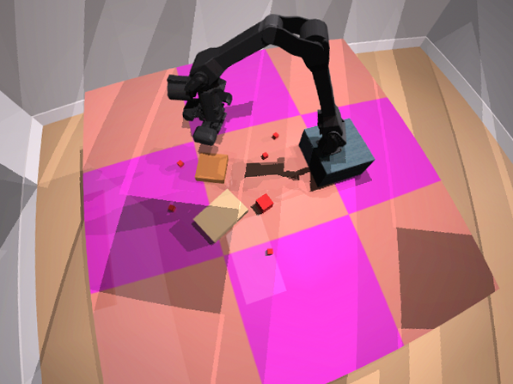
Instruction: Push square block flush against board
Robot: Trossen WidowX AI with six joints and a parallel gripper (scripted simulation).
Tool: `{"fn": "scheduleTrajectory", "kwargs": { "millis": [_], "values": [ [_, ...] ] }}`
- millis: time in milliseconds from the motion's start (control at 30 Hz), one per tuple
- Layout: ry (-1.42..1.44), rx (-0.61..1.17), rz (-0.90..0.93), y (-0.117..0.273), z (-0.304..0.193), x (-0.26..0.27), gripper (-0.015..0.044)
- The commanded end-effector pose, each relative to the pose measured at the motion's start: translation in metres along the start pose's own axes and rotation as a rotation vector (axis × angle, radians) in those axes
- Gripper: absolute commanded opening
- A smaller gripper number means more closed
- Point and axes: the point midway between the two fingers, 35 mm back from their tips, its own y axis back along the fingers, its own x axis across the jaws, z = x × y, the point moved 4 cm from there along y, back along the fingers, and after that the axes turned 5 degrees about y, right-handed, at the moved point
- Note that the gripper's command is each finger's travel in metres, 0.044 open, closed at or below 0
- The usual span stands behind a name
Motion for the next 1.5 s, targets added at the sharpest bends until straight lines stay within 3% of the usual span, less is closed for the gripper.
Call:
{"fn": "scheduleTrajectory", "kwargs": {
  "millis": [0,1133,1467],
  "values": [
    [0.14,0.0,0.0,-0.003,-0.002,0.001,0.0],
    [1.327,0.0,0.001,-0.028,-0.018,0.007,0.0],
    [1.41,0.001,0.001,-0.041,-0.018,0.007,0.0]
  ]
}}
